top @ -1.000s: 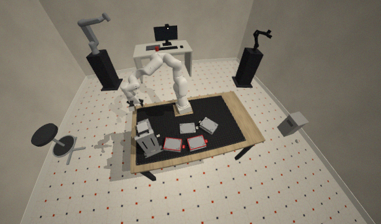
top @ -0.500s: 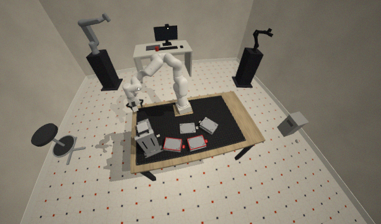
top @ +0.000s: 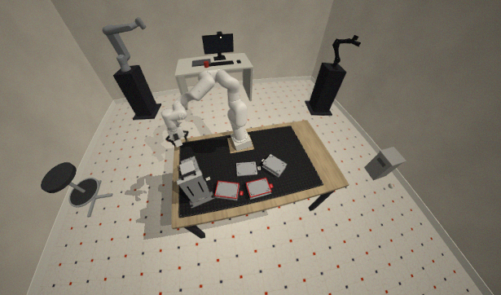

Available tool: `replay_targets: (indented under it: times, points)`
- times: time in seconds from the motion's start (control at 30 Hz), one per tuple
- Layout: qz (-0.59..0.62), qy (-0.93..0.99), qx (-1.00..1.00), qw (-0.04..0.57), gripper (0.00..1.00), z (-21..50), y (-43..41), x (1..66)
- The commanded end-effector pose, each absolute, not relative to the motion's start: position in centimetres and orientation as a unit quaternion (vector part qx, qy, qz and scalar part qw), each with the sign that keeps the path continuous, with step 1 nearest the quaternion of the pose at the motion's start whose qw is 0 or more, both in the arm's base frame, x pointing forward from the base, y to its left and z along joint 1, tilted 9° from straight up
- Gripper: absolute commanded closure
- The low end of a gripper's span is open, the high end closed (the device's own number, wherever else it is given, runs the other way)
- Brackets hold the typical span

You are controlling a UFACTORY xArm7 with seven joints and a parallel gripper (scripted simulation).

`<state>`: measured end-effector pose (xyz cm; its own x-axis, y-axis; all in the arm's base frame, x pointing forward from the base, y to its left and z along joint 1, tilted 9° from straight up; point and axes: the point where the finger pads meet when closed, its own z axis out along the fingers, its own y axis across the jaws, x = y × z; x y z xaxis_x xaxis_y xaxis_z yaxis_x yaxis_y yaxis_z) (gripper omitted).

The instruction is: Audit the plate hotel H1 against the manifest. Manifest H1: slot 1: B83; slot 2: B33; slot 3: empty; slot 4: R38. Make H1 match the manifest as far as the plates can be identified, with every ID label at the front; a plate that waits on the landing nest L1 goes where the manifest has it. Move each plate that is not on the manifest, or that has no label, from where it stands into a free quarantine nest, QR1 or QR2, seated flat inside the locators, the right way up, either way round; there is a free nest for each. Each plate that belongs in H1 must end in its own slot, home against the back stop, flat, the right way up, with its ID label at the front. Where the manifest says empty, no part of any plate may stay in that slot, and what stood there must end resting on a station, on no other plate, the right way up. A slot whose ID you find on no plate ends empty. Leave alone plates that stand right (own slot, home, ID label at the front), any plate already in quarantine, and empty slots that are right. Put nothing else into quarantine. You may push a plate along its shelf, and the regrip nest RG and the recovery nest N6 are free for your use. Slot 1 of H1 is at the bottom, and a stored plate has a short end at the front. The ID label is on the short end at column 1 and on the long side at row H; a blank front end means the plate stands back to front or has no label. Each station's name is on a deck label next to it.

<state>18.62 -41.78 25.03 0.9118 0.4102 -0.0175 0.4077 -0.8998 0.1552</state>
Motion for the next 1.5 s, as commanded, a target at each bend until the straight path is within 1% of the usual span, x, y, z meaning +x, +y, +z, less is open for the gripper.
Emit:
replay_targets:
  times: [0.0,0.2,1.47]
  points:
    - [0.008,0.210,0.974,0.080,0.00,25.2,-41.9,18.7]
    - [0.008,0.210,0.974,0.080,0.00,25.2,-41.9,18.7]
    - [0.009,0.210,0.974,0.080,0.00,36.4,-40.1,18.1]
